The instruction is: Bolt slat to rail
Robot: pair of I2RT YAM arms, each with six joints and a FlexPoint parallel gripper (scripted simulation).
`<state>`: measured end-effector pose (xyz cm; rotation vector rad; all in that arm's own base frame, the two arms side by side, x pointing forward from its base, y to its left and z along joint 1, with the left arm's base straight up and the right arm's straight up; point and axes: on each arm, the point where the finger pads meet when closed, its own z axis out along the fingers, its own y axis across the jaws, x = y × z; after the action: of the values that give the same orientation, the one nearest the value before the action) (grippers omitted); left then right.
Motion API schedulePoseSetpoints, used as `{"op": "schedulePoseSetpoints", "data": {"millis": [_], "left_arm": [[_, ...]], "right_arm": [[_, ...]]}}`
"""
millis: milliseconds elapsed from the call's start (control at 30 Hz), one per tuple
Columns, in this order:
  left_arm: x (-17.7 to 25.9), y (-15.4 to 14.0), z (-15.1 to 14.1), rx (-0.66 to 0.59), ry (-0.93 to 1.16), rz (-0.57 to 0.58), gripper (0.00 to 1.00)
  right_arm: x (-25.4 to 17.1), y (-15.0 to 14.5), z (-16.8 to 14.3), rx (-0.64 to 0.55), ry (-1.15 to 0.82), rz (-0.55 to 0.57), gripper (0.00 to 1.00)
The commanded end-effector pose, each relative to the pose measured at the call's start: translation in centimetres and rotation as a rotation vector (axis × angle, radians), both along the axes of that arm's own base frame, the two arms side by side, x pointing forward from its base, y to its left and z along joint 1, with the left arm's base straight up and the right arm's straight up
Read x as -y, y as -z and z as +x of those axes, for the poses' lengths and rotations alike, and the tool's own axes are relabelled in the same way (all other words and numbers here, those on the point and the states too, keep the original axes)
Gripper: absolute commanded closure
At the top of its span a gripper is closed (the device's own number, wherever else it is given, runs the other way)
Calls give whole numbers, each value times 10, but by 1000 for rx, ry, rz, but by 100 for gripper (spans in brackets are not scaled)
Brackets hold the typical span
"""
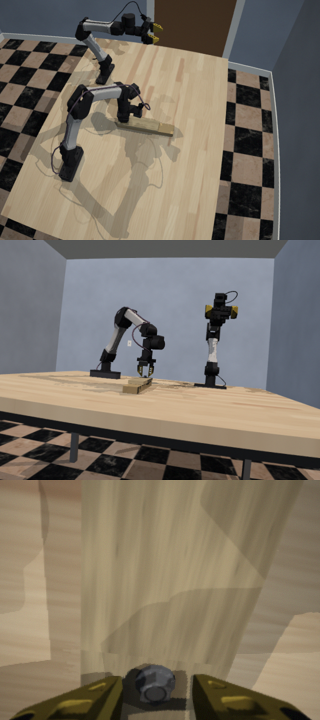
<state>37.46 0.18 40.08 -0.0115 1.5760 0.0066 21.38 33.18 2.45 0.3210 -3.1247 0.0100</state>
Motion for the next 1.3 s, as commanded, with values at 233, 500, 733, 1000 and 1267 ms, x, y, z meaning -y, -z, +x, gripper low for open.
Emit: {"op": "schedulePoseSetpoints", "data": {"millis": [233,500,733,1000,1267], "left_arm": [[1,-8,-2,20,2,2,0],[1,-8,-2,20,2,2,0],[1,-8,-2,20,2,2,0],[1,-8,-2,20,2,2,0],[1,-8,-2,20,2,2,0]], "right_arm": [[-5,-20,2,19,-724,26,64],[-5,-20,2,21,-1184,20,64],[-4,-21,2,23,-1553,15,64],[-4,-21,2,30,-2014,12,64],[-3,-12,1,3,-2038,14,64]]}}
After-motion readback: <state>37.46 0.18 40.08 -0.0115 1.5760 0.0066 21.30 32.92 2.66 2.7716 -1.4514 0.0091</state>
